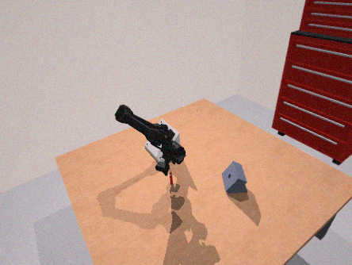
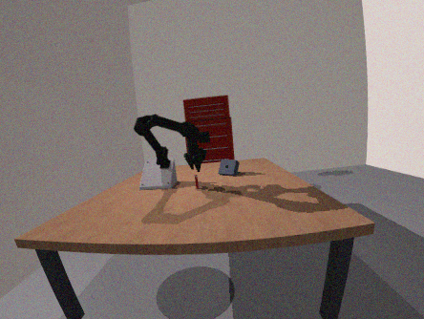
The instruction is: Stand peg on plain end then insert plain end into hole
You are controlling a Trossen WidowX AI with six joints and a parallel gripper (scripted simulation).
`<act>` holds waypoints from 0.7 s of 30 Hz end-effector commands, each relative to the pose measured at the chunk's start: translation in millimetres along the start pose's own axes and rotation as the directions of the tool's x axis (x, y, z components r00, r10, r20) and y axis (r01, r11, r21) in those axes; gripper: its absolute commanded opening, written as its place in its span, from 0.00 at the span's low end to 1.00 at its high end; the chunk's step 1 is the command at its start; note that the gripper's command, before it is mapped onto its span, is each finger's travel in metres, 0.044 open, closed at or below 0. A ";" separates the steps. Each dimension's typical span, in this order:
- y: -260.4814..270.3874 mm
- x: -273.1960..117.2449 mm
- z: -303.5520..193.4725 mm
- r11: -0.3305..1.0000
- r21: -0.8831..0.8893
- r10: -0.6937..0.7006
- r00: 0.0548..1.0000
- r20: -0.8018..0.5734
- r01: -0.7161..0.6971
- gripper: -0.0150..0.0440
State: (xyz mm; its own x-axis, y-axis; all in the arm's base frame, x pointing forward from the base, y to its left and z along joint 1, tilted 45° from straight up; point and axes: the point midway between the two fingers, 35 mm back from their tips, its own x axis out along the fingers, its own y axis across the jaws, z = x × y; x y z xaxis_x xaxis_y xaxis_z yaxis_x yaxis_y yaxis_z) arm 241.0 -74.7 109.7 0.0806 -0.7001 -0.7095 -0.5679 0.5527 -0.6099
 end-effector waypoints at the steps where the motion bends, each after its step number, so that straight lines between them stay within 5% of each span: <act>1: 0.0 5.8 -1.6 0.997 -0.079 -0.003 1.000 -0.007 0.003 1.00; 21: -0.3 26.8 0.3 0.996 -0.090 -0.001 1.000 -0.006 0.001 1.00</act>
State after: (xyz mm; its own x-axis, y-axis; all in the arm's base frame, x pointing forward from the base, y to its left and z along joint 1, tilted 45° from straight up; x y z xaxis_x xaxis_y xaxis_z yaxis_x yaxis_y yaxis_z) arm 244.1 -89.0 95.3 0.0817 -0.7013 -0.7082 -0.6345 0.5114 -0.5796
